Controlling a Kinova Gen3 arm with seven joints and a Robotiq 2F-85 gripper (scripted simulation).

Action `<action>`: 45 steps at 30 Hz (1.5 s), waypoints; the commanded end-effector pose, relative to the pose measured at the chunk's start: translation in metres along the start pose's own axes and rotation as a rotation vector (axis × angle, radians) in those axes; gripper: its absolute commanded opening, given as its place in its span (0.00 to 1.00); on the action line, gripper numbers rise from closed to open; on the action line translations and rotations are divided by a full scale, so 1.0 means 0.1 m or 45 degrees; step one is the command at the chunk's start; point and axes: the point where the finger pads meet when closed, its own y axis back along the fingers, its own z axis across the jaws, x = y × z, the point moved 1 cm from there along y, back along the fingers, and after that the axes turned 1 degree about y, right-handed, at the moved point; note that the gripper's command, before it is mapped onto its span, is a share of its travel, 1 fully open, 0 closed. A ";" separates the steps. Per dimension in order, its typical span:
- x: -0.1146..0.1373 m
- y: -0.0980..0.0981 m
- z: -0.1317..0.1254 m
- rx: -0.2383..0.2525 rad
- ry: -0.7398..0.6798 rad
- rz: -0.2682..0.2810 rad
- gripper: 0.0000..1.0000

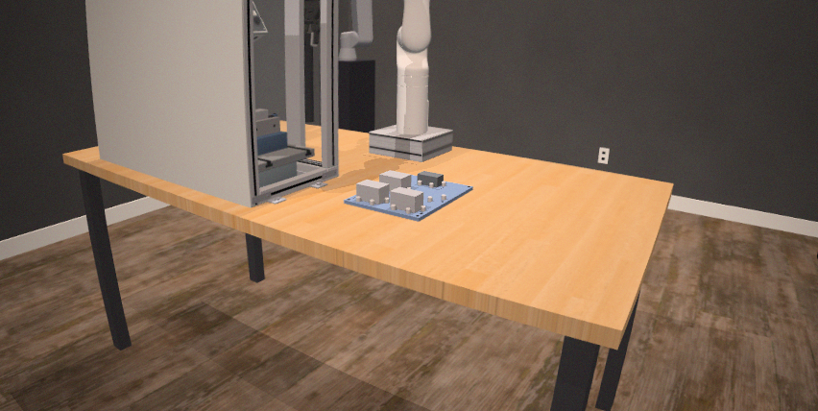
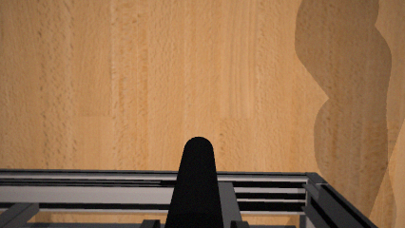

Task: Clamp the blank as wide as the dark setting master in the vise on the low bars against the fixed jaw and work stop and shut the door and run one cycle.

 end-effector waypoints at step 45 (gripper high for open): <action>-0.03 0.02 0.78 0.000 0.006 -0.006 0.39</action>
